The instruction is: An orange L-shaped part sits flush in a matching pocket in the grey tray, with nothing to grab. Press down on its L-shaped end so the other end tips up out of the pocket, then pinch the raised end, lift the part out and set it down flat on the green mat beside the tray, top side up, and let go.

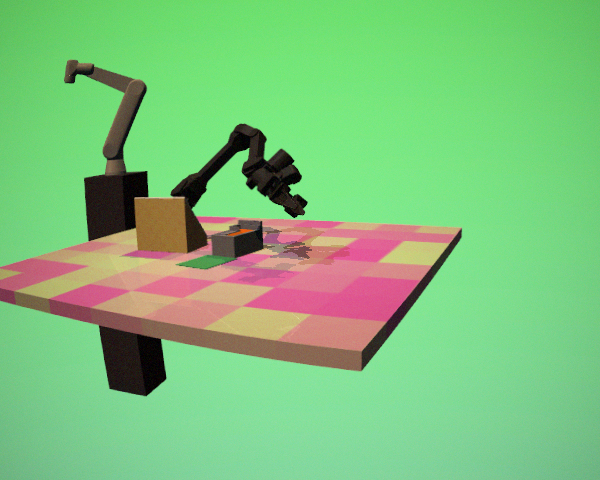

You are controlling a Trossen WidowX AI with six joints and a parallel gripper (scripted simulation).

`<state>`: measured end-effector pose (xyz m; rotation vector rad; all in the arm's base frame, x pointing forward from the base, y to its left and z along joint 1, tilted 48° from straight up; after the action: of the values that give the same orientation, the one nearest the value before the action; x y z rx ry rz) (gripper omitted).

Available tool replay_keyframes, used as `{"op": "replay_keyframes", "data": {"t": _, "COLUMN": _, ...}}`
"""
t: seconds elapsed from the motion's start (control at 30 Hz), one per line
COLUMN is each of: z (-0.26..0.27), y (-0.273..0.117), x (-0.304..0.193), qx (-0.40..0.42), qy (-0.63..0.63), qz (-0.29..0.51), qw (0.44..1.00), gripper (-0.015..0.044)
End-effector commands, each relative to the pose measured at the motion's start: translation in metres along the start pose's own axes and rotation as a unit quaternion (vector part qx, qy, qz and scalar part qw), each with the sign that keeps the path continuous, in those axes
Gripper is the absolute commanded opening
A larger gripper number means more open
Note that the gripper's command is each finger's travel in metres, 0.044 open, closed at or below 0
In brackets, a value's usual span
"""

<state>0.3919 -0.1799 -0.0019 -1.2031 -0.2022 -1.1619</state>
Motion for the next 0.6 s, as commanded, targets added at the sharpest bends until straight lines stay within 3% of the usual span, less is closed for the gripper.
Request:
{"op": "replay_keyframes", "data": {"t": 0.0, "z": 0.017, "y": -0.062, "x": 0.006, "qx": 0.051, "qy": -0.034, "qz": 0.196, "qw": 0.979, "gripper": 0.0180}}
{"op": "replay_keyframes", "data": {"t": 0.57, "z": 0.030, "y": -0.127, "x": -0.013, "qx": 0.083, "qy": 0.019, "qz": 0.371, "qw": 0.925, "gripper": 0.0180}}
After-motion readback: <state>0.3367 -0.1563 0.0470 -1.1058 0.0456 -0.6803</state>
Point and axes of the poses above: the point midway between the two fingers, 35 mm back from their tips, its own y axis out along the fingers, its own z axis across the jaws, x = y × z, the point moved 8 cm from there along -y, back along the fingers, and after that the axes turned 12 degrees about y, right-handed, at the moved point
